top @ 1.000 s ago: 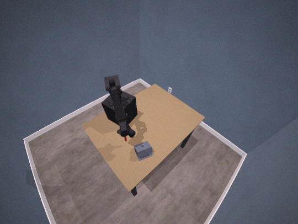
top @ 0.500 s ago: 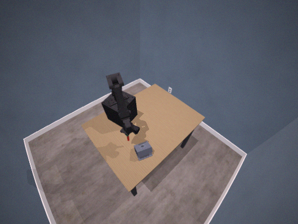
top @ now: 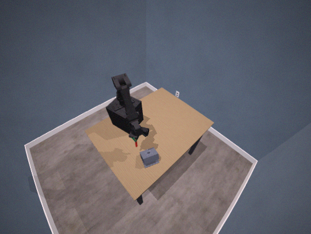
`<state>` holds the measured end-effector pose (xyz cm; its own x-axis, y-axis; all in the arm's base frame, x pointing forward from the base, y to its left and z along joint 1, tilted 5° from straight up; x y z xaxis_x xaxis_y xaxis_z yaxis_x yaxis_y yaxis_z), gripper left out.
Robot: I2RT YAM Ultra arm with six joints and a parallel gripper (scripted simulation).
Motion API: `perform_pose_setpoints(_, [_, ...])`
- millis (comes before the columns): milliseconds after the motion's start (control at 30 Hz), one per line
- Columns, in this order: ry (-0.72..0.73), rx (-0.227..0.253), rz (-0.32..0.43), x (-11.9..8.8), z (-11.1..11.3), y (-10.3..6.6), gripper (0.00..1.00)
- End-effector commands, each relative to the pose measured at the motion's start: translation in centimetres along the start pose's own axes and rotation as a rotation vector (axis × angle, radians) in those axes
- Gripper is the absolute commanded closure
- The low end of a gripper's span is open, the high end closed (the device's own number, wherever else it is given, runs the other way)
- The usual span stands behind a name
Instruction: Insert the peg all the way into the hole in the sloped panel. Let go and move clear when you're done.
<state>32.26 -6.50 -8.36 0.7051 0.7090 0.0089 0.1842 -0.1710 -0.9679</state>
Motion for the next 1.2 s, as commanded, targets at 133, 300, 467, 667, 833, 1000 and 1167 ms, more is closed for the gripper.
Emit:
perform_pose_setpoints(133, [-0.105, -0.093, -0.049, 1.6, -0.9, -1.5, 1.0])
perform_pose_setpoints(300, [-0.179, -0.125, -0.062, 2.4, -0.6, -2.0, 1.0])
perform_pose_setpoints(467, [-0.253, -0.159, -0.074, 3.2, -0.3, -2.5, 1.0])
perform_pose_setpoints(667, [-0.325, -0.192, -0.085, 4.0, 0.1, -3.1, 1.0])
perform_pose_setpoints(833, [-0.382, -0.219, -0.094, 4.6, 0.4, -3.5, 1.0])
perform_pose_setpoints(1000, [-0.453, -0.254, -0.104, 5.3, 0.7, -4.1, 1.0])
perform_pose_setpoints(1167, [-0.523, -0.289, -0.114, 6.0, 1.2, -4.7, 1.0])
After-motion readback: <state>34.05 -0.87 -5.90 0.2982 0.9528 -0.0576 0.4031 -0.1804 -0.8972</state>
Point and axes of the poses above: the point where the finger pads meet when closed, its own y axis out along the fingers, its own z axis across the jaws, x = y × z, the point moved 1 cm from there along -y, back along the fingers, and after that the axes turned 4 degrees about -y, right-handed, at the moved point
